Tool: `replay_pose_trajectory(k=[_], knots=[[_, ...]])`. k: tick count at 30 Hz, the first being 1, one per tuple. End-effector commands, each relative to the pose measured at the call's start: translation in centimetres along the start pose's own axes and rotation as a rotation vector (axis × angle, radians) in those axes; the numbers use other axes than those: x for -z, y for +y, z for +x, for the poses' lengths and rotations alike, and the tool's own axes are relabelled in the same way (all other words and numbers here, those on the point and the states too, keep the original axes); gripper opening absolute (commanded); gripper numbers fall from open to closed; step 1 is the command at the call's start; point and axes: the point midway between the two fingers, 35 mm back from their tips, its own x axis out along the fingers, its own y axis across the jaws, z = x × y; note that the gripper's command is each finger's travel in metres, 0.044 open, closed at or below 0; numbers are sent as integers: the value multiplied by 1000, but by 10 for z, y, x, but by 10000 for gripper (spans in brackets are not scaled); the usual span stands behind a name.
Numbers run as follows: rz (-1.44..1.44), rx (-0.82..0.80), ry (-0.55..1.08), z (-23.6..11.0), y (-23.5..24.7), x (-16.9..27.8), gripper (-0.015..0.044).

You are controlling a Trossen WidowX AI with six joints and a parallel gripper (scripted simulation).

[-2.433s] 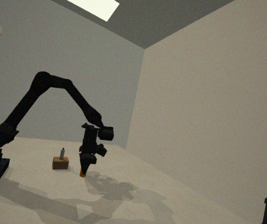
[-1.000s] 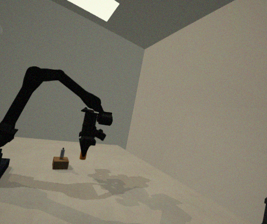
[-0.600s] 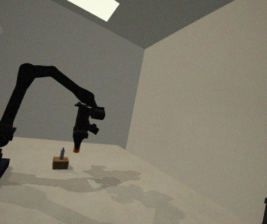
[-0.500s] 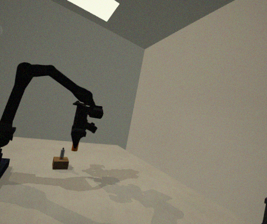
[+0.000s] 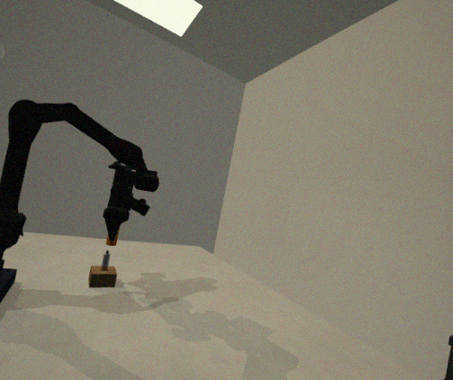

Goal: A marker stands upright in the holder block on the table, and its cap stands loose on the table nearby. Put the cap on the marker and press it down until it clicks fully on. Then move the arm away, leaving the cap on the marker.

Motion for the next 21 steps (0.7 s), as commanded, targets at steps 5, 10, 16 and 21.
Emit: replay_pose_trajectory(k=[5,10,16,21], knots=[[6,7,4,5,0,6,0],[6,7,4,7,0,5,0],[6,7,4,16,1,5,0],[6,7,4,24,1,4,0]])
